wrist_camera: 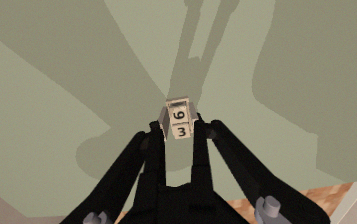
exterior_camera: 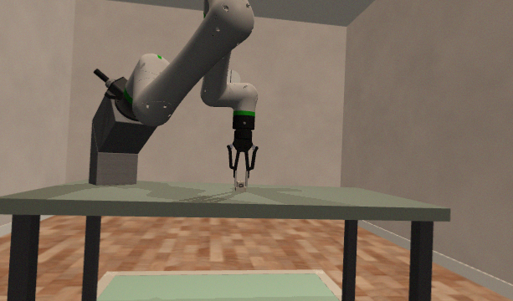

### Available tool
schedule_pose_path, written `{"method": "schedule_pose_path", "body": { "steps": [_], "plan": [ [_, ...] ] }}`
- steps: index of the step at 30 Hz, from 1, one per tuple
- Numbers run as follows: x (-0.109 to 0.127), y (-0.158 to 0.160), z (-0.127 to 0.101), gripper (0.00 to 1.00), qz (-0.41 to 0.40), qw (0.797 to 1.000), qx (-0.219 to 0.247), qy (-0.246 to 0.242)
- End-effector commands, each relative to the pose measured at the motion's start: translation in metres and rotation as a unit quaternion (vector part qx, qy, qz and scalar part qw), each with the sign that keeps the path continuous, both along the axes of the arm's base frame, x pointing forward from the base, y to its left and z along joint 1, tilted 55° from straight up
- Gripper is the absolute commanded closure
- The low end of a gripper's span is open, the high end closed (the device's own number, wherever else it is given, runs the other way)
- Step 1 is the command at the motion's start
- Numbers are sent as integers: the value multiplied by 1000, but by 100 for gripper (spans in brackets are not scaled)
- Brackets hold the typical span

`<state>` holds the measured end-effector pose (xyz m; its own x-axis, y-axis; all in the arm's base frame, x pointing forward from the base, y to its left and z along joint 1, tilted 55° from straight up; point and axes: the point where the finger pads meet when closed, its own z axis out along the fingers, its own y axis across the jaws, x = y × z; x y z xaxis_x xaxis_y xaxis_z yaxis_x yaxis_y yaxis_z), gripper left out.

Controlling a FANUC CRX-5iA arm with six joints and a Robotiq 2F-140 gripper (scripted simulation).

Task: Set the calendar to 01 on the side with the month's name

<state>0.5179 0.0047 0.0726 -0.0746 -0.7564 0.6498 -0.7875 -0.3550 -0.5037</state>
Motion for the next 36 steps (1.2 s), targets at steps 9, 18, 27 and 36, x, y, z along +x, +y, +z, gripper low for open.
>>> {"method": "schedule_pose_path", "body": {
  "steps": [9,18,27,36],
  "plan": [
    [0,0,0,72,0,1000,0,0],
    [-2,2,2,72,0,1000,0,0],
    [-23,21,22,72,0,1000,0,0],
    [-46,41,42,72,0,1000,0,0]
  ]
}}
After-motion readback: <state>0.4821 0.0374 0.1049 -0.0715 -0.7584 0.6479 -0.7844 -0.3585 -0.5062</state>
